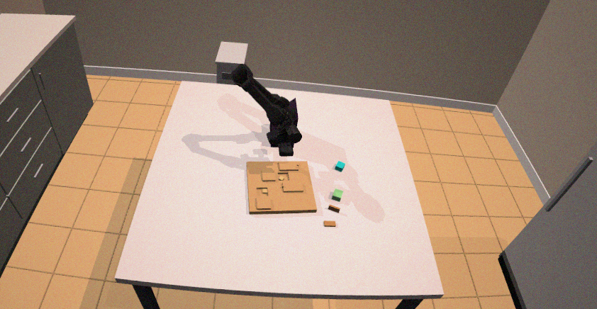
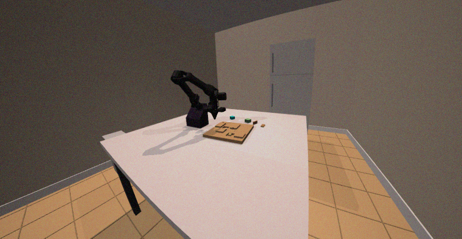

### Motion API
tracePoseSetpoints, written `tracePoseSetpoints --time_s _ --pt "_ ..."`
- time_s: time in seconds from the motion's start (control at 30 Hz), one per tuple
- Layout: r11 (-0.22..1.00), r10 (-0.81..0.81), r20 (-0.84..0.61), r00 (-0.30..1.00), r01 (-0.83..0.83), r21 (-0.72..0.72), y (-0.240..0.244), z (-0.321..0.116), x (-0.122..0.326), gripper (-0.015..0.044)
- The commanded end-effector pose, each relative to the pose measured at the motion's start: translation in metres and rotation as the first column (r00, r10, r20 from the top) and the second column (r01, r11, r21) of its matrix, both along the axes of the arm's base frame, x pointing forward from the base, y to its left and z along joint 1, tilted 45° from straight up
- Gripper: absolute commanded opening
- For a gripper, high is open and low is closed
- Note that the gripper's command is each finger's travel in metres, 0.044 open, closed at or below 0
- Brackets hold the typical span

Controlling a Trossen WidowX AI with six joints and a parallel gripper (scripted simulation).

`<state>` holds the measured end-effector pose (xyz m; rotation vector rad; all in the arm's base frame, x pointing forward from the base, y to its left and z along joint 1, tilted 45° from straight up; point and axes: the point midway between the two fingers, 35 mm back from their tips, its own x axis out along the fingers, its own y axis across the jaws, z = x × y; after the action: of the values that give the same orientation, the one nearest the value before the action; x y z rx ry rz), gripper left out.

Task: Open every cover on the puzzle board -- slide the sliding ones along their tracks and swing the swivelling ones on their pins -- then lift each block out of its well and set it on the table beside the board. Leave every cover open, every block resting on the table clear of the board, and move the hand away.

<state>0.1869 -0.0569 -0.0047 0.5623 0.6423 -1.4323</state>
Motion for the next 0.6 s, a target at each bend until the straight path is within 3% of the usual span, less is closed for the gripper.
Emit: tracePoseSetpoints --time_s 0.0,0.57 --pt "1.000 -0.004 0.003 1.000 0.004 0.003 0.0003 -0.0003 -0.0006 0.0000" --pt "1.000 -0.004 0.002 1.000 0.004 0.006 -0.0068 -0.0091 0.0009 0.0000"
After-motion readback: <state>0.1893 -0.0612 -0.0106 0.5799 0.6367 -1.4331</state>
